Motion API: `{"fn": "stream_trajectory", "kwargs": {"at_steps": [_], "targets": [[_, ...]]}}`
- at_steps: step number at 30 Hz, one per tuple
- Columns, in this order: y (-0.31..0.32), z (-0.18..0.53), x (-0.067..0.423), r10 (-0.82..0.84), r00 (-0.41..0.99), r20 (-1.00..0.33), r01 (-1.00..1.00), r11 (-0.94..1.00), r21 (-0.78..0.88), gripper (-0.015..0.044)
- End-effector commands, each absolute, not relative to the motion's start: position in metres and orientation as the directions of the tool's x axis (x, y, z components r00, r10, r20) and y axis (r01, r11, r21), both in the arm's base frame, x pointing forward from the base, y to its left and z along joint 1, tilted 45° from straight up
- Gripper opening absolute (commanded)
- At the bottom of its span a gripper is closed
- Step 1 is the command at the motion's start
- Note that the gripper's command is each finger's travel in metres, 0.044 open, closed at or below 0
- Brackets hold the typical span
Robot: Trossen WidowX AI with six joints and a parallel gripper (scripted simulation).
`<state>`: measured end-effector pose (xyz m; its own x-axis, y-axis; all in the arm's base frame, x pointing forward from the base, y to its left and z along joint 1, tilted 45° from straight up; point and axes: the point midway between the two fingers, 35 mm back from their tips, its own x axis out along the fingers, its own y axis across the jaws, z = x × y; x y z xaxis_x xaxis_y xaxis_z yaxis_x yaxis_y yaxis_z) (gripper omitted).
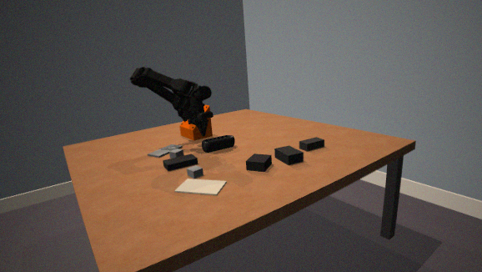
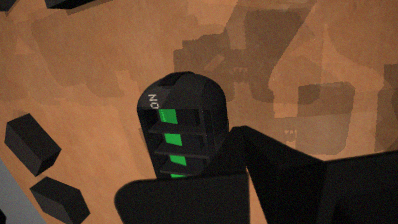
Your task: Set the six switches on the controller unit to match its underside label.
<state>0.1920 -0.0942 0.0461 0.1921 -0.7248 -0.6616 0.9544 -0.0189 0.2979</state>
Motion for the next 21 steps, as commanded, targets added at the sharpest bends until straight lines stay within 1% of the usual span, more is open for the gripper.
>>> {"fn": "stream_trajectory", "kwargs": {"at_steps": [1,11,21], "targets": [[-0.094,0.047,0.197,-0.72,0.177,-0.671,0.958,-0.032,0.286,0.0],[-0.083,0.046,0.252,-0.67,-0.012,-0.743,0.975,-0.171,0.139,0.0],[-0.066,0.02,0.306,-0.623,-0.225,-0.749,0.946,-0.323,-0.016,0.0]]}}
